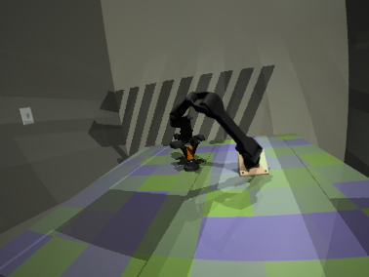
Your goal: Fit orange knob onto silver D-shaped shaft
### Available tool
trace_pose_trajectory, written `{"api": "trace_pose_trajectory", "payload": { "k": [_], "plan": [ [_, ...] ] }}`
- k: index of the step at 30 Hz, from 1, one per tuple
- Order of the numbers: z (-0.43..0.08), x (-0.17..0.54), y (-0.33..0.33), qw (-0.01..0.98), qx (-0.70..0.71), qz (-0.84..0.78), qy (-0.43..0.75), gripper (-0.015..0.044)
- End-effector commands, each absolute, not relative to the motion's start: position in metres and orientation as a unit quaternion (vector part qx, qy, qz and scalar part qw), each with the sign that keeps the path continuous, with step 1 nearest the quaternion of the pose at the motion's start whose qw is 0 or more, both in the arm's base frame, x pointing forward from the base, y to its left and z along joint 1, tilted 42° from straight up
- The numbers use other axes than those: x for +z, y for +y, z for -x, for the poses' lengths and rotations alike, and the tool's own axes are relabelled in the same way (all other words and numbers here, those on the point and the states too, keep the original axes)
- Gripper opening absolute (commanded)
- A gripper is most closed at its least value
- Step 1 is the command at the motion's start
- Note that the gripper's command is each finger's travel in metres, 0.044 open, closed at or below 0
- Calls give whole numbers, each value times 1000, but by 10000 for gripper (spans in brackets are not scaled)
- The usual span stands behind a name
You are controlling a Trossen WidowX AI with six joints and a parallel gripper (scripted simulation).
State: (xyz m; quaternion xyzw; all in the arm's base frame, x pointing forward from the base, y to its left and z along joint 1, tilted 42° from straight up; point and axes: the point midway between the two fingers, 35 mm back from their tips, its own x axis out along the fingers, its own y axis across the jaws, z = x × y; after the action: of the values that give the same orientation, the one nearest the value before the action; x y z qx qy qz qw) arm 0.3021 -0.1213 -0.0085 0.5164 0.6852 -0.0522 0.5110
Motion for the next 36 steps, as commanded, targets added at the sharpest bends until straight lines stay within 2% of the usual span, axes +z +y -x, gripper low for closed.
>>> {"api": "trace_pose_trajectory", "payload": {
  "k": [1, 11, 18, 36],
  "plan": [
    [-303, -9, -121, 513, -49, -517, 684, 0],
    [-303, -5, -124, 515, -46, -514, 684, 0],
    [-303, -7, -123, 564, 22, -460, 685, 0],
    [-303, -9, -121, 564, 22, -460, 685, 0]
  ]
}}
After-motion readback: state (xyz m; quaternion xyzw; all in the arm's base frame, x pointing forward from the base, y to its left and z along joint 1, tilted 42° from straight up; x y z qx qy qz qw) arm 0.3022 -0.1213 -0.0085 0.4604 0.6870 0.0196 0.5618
